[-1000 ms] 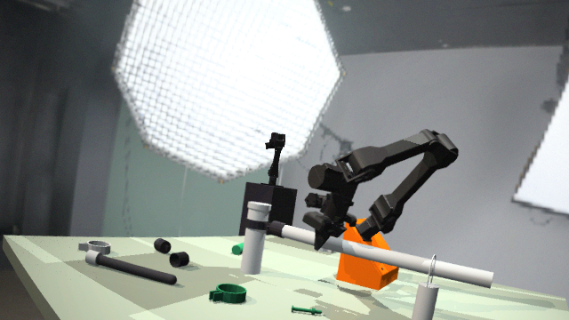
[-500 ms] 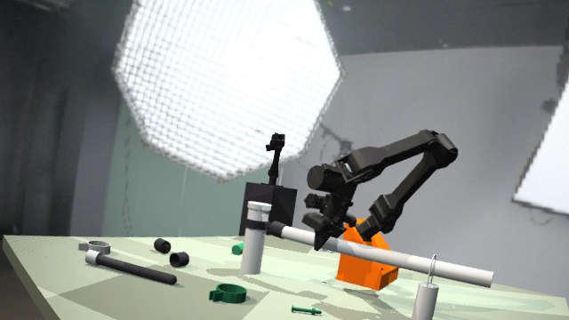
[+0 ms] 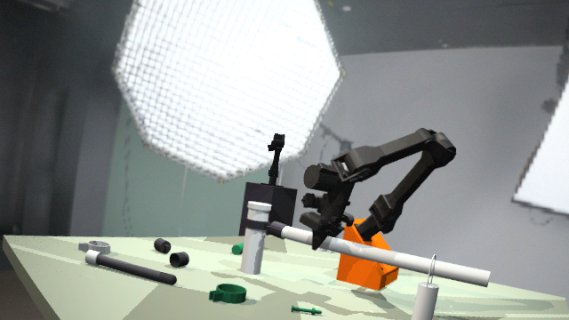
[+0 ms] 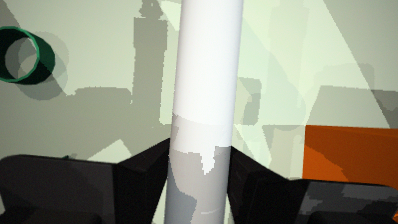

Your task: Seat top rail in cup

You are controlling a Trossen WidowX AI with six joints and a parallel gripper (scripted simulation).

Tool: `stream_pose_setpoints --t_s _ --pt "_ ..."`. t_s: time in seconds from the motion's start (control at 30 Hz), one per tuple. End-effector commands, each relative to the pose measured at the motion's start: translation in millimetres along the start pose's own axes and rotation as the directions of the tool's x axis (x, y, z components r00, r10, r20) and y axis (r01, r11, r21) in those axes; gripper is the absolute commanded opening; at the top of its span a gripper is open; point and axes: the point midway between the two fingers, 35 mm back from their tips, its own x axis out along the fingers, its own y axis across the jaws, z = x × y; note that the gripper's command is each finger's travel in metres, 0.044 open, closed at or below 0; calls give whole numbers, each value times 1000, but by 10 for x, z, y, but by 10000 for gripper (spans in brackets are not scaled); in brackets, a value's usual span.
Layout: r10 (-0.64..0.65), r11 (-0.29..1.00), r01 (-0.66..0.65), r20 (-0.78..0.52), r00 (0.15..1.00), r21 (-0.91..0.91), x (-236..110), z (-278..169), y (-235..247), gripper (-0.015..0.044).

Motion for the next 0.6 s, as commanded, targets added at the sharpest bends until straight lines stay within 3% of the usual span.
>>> stream_pose_setpoints --t_s 0.0,0.57 --pt "12 1000 -12 14 1000 3 -42 75 29 0" --pt "12 1000 -12 15 1000 3 -40 175 44 0"
